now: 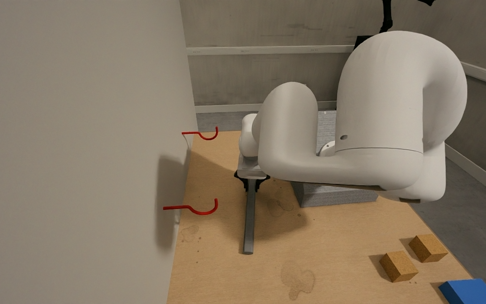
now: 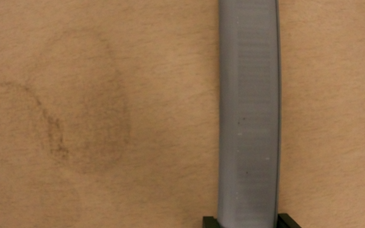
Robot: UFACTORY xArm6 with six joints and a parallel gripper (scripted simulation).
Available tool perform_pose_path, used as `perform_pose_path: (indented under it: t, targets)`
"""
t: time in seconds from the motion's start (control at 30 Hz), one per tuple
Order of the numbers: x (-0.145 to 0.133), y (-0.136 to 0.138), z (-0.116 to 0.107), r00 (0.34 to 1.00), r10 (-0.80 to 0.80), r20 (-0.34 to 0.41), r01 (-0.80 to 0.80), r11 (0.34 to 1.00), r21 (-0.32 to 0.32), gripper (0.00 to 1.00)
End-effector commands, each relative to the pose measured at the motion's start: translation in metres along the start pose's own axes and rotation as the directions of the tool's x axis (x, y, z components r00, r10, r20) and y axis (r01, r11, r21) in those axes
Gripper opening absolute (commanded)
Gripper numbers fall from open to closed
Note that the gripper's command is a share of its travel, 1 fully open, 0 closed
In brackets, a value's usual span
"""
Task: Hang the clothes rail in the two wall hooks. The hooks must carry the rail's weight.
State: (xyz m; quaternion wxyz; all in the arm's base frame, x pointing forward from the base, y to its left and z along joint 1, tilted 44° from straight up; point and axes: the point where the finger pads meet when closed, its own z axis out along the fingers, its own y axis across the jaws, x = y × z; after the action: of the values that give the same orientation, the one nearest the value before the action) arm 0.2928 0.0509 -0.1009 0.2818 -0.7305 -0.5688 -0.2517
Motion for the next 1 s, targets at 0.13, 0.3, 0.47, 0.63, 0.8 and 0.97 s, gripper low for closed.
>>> perform_pose_path:
  t: [0.13,0.3,0.47,0.63,0.8,0.97]
  targets:
    - [0.000,0.001,-0.003,1.000,-0.001,0.001,0.001,1.000,-0.002,0.00]
    - [0.000,0.001,-0.005,1.000,-0.001,0.001,0.001,1.000,-0.002,0.00]
    - [0.000,0.001,-0.008,1.000,-0.001,0.001,0.001,1.000,-0.002,0.00]
    - [0.000,0.001,-0.011,1.000,-0.001,0.001,0.001,1.000,-0.003,0.00]
    - [0.000,0.001,-0.014,1.000,-0.001,0.001,0.001,1.000,-0.003,0.00]
    - [0.000,0.001,-0.017,1.000,-0.001,0.001,0.001,1.000,-0.003,0.00]
